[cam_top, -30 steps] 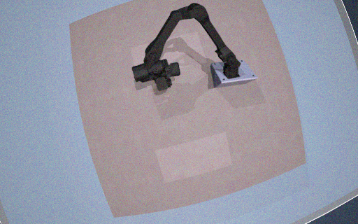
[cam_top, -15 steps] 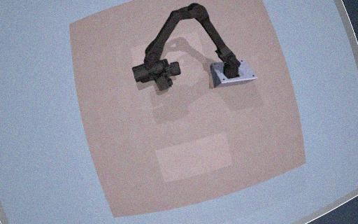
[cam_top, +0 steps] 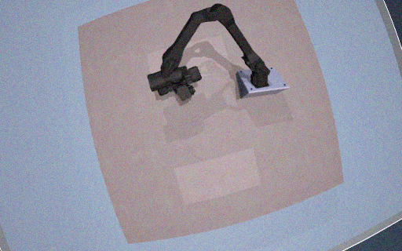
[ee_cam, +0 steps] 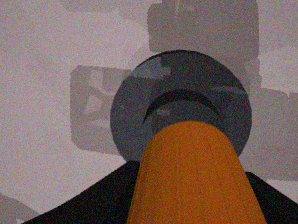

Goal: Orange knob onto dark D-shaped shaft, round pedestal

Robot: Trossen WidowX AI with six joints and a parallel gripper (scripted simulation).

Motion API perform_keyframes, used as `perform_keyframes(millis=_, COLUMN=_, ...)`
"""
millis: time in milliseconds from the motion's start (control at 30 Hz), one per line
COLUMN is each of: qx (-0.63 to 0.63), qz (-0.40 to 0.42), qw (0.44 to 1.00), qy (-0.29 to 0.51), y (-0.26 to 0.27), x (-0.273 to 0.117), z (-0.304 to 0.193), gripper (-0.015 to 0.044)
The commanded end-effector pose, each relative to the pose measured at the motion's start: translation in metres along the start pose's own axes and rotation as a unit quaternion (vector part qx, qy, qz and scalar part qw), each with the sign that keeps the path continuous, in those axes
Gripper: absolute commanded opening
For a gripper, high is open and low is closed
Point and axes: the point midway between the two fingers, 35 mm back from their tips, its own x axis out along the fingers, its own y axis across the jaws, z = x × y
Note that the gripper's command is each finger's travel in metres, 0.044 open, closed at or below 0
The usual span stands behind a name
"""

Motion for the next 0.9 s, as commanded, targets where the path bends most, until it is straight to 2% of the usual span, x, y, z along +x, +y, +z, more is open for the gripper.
perform_keyframes(millis=0, qx=-0.004, qz=0.0, qw=1.0, qy=-0.001, y=0.0, x=0.0012, z=0.0014, gripper=0.0)
perform_keyframes(millis=700, qx=-0.004, qz=0.0, qw=1.0, qy=-0.001, y=0.0067, x=-0.0038, z=0.0022, gripper=0.0)
perform_keyframes(millis=867, qx=-0.066, qz=0.0, qw=0.998, qy=-0.001, y=0.0069, x=-0.0043, z=0.0019, gripper=0.0)
